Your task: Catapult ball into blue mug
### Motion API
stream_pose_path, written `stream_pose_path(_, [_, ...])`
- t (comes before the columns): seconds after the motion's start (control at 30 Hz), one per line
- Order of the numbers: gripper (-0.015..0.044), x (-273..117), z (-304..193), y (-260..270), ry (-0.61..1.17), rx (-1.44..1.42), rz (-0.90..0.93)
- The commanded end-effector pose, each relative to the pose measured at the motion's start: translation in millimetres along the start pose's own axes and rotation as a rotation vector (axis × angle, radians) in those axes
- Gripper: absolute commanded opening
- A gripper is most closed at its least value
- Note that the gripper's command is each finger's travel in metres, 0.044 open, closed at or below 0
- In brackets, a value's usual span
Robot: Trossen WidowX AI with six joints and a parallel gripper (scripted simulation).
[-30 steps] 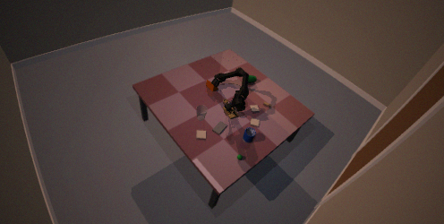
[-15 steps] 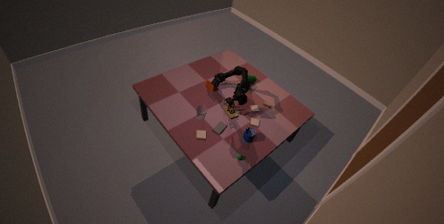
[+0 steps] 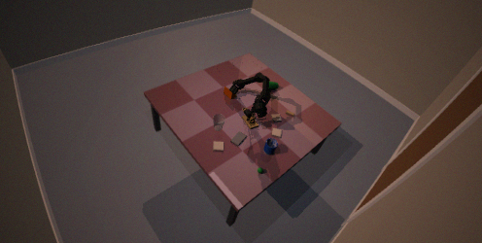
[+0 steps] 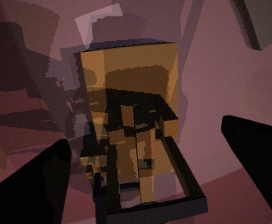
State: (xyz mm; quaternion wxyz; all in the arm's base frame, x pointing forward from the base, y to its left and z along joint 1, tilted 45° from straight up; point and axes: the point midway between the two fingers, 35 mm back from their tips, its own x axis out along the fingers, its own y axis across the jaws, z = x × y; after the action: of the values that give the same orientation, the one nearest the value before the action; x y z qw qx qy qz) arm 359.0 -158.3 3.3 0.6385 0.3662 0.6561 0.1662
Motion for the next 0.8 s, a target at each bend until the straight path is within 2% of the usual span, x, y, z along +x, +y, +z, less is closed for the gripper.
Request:
stream_pose_path(0.0, [0.044,5.9,0.5,-0.1,-0.003,0.007,0.003])
stream_pose_path(0.77, [0.044,43.3,1.0,0.3,-0.003,0.006,0.004])
